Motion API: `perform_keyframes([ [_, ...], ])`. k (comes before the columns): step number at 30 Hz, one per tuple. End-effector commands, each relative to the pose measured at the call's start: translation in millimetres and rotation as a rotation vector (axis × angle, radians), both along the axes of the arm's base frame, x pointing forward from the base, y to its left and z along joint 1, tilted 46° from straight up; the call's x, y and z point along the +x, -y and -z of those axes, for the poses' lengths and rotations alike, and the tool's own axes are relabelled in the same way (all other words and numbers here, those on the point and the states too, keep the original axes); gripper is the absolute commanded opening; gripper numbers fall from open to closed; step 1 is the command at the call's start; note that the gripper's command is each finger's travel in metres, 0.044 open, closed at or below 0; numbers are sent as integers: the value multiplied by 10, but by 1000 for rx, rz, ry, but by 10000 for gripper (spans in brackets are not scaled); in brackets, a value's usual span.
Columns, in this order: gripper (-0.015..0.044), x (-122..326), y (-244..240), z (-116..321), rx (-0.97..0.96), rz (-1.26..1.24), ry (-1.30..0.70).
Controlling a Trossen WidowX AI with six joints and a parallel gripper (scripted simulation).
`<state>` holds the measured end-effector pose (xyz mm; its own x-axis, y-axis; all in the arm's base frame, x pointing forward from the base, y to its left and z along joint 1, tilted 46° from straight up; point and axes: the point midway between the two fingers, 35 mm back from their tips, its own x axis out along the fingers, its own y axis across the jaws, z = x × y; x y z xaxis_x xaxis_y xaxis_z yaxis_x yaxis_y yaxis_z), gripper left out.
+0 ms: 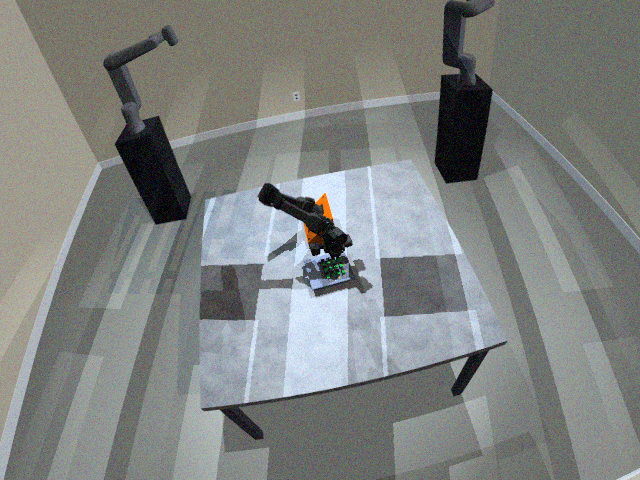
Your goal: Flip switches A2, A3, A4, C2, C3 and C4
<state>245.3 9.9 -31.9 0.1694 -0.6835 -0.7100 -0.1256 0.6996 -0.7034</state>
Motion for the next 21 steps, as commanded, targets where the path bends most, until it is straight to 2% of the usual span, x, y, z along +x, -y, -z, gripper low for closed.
perform_keyframes([
  [1,0,-16,21,7,-8,-4,-6],
  [21,0,-12,39,26,-8,-4,-6],
])
